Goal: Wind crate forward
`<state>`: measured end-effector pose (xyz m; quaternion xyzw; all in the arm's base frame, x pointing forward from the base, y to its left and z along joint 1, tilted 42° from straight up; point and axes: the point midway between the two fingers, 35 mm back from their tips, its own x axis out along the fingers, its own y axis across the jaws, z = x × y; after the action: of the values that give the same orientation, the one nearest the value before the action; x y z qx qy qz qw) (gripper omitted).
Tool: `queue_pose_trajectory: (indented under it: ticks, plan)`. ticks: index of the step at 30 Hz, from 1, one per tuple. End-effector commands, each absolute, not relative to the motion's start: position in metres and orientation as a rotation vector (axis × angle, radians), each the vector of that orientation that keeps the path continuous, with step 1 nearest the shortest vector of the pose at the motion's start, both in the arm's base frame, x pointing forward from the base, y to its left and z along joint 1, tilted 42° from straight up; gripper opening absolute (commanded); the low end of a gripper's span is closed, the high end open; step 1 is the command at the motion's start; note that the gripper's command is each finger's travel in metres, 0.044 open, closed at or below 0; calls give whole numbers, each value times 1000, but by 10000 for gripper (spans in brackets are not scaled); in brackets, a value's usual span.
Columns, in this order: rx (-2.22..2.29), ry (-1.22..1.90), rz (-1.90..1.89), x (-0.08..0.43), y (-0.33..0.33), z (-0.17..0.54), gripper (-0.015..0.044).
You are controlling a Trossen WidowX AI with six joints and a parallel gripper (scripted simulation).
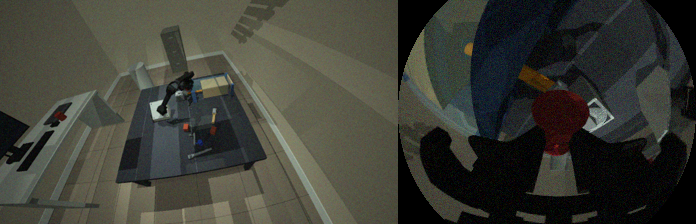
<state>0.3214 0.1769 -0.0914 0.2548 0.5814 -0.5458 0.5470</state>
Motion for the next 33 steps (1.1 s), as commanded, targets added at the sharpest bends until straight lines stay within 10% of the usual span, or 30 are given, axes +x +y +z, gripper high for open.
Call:
queue_pose_trajectory:
  ticks: [1,33]
  plan:
    - [616,1378,-1283,325,187,-104,0]
    - [619,1381,-1280,319,227,-135,0]
